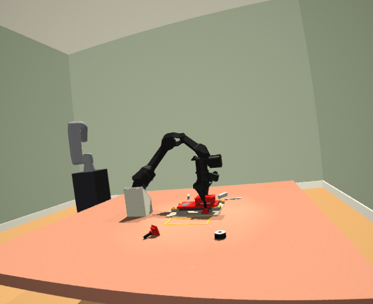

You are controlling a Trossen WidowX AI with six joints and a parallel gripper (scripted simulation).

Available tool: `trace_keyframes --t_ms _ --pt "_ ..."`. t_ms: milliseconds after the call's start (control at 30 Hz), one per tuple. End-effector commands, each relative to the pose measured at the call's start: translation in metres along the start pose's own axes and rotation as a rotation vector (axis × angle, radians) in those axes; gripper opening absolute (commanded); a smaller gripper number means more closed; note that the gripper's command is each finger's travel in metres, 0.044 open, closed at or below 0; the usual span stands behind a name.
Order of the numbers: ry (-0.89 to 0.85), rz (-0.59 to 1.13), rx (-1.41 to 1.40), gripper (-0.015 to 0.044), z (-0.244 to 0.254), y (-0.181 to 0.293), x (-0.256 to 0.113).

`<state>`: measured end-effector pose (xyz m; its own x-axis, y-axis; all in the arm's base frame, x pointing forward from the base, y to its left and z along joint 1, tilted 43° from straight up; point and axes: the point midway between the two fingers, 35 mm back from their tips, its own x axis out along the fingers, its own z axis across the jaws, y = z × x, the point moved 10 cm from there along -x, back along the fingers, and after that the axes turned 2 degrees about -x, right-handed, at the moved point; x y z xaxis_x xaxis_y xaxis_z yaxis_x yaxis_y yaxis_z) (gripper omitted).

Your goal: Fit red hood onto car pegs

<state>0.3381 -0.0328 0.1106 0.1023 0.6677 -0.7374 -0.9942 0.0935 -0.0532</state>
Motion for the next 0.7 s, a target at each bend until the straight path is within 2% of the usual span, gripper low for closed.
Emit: trace_keyframes --t_ms 0,633,667 --pt "-0.001 -0.001 0.003 0.0000 -0.0001 -0.0001 0.0016" --pt "0.000 0.000 0.000 0.0000 0.0001 -0.0002 0.0060" --pt "0.000 0.001 0.000 0.0026 0.0001 -0.0002 0.0066"
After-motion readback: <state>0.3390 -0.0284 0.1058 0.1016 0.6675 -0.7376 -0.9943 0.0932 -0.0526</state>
